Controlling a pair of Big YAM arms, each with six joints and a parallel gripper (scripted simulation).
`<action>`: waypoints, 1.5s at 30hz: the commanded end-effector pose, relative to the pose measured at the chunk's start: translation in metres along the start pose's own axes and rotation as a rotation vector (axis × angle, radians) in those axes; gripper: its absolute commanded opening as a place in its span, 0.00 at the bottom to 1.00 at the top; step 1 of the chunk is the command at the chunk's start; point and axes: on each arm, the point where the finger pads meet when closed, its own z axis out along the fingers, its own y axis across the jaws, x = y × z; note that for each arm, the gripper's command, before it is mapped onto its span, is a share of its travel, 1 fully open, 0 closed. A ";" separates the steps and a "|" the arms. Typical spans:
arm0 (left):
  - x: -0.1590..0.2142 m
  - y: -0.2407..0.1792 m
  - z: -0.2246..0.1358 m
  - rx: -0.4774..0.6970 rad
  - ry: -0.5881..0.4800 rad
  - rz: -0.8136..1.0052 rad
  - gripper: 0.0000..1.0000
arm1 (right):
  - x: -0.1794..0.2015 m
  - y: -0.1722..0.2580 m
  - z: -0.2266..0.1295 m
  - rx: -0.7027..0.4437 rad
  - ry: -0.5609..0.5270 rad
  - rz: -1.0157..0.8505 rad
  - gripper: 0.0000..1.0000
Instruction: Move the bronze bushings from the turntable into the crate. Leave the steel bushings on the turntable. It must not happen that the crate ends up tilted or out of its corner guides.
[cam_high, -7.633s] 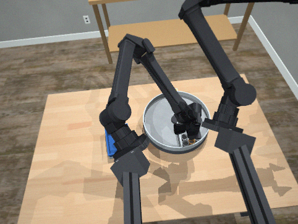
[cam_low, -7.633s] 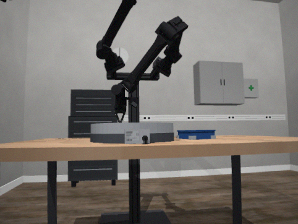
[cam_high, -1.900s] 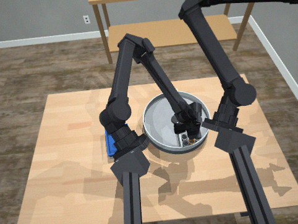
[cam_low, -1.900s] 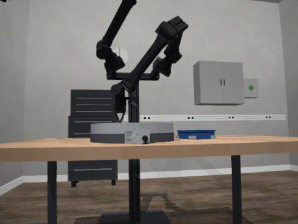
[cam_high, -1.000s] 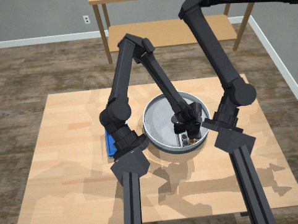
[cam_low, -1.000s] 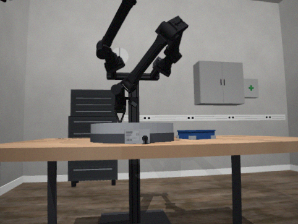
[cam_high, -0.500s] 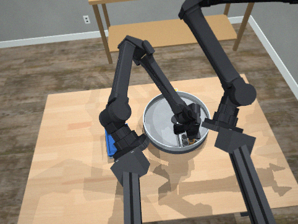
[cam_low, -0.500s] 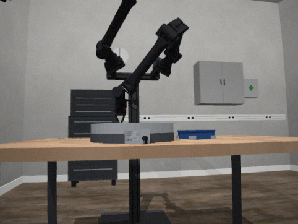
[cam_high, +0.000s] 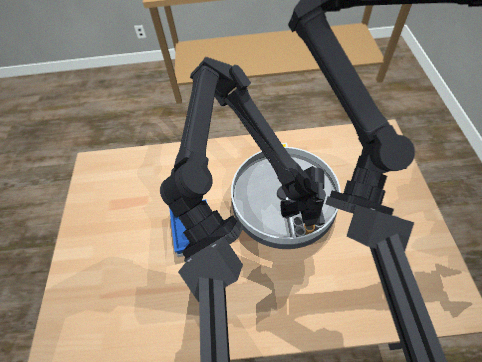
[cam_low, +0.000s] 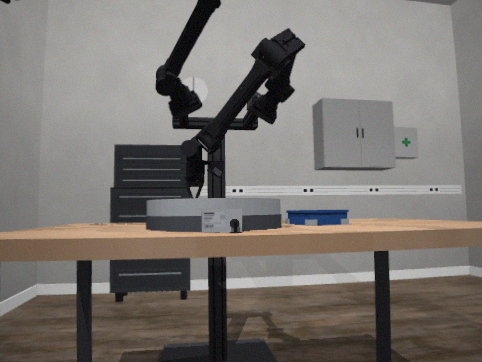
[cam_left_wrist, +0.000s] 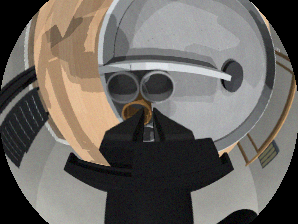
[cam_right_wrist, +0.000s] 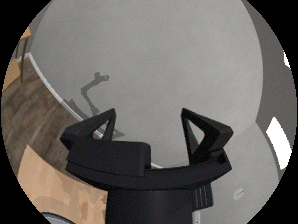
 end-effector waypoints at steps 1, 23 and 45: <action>-0.002 0.011 0.001 -0.010 -0.001 0.018 0.13 | -0.033 -0.007 -0.004 0.015 -0.054 -0.009 1.00; -0.002 0.011 0.001 -0.011 0.000 0.018 0.00 | -0.033 -0.007 -0.004 0.015 -0.054 -0.009 1.00; -0.002 0.011 0.001 -0.011 0.000 0.018 0.00 | -0.033 -0.007 -0.004 0.015 -0.054 -0.009 1.00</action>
